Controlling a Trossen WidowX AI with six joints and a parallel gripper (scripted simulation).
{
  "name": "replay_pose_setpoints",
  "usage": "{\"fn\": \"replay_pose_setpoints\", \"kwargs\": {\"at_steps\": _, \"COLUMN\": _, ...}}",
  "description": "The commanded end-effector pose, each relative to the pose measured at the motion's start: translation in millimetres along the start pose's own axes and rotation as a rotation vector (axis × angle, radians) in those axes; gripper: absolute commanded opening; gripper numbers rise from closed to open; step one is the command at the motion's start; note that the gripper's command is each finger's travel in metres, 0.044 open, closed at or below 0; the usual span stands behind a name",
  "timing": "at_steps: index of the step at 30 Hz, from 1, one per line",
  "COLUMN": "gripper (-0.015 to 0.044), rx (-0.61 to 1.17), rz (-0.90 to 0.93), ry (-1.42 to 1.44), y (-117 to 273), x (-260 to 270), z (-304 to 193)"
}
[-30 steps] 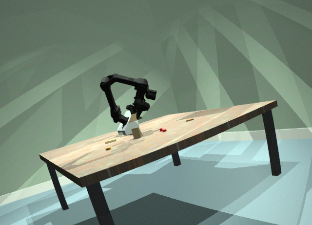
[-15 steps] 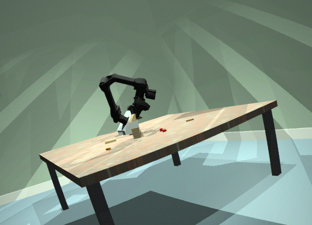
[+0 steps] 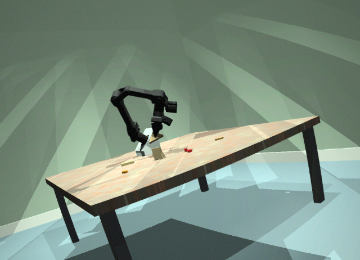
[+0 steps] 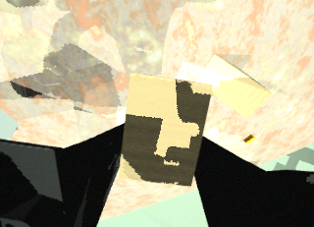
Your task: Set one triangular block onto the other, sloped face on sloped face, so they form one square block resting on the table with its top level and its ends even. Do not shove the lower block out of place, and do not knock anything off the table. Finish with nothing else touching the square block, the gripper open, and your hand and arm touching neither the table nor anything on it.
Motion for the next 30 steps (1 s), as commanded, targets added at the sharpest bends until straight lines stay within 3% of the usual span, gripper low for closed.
{"fn": "replay_pose_setpoints", "kwargs": {"at_steps": 1, "gripper": 0.0, "rx": -0.026, "rz": 0.026, "ry": -0.174, "y": 1.0, "x": -2.7, "z": -3.4}}
{"fn": "replay_pose_setpoints", "kwargs": {"at_steps": 30, "gripper": 0.0, "rx": -0.081, "rz": 0.211, "ry": -1.151, "y": -0.2, "x": -9.9, "z": -11.4}}
Point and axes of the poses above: the point midway between the two fingers, 35 mm back from their tips, its own y axis back along the fingers, its own x axis across the jaws, z = x × y, the point moved 3 cm from there along y, back along the fingers, and after that the axes turned 12 degrees about -y, right-handed, at the moved point
